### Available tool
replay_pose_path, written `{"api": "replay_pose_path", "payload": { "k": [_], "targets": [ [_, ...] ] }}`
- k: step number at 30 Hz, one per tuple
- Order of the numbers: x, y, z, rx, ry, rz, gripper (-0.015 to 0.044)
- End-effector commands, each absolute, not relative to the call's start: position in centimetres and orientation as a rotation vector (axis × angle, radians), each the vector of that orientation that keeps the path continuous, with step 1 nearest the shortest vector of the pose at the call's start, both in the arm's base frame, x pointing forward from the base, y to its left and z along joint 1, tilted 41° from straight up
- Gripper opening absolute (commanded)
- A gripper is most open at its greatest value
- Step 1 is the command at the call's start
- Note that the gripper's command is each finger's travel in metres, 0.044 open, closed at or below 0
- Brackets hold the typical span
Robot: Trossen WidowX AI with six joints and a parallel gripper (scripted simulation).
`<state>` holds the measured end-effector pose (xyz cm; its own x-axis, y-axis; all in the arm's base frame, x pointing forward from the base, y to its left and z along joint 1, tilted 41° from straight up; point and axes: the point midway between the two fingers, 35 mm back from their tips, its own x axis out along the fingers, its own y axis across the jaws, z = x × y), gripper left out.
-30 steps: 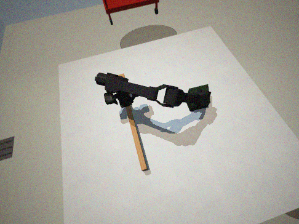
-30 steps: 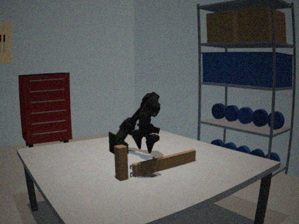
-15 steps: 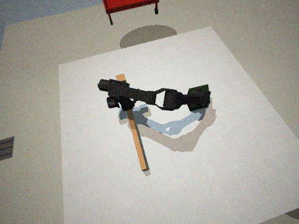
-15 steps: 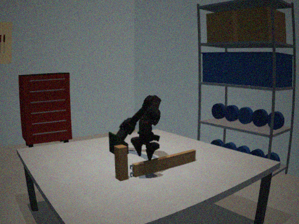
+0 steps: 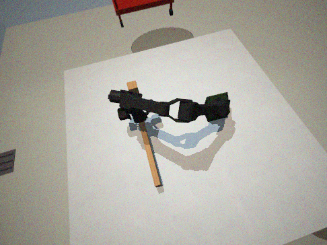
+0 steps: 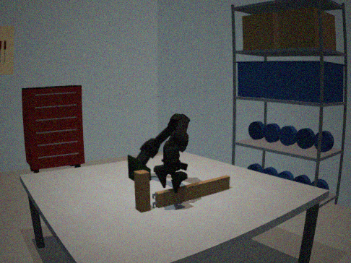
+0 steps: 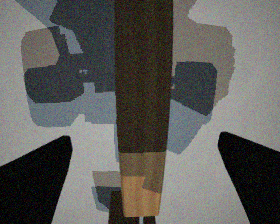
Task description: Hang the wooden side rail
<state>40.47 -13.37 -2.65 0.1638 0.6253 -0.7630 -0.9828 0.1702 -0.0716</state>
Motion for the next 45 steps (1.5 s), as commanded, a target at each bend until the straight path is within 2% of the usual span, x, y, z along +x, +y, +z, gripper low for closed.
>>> {"api": "replay_pose_path", "payload": {
  "k": [1,29,42,45],
  "targets": [
    [40.5,-12.6,-3.3,-0.648,0.672,1.276,0.0440],
    [41.0,-10.0,-6.3,-0.646,0.669,1.277,0.0440],
    [41.0,-10.0,-6.3,-0.646,0.669,1.277,0.0099],
    [41.0,-10.0,-6.3,-0.646,0.669,1.277,0.0079]
  ]
}}
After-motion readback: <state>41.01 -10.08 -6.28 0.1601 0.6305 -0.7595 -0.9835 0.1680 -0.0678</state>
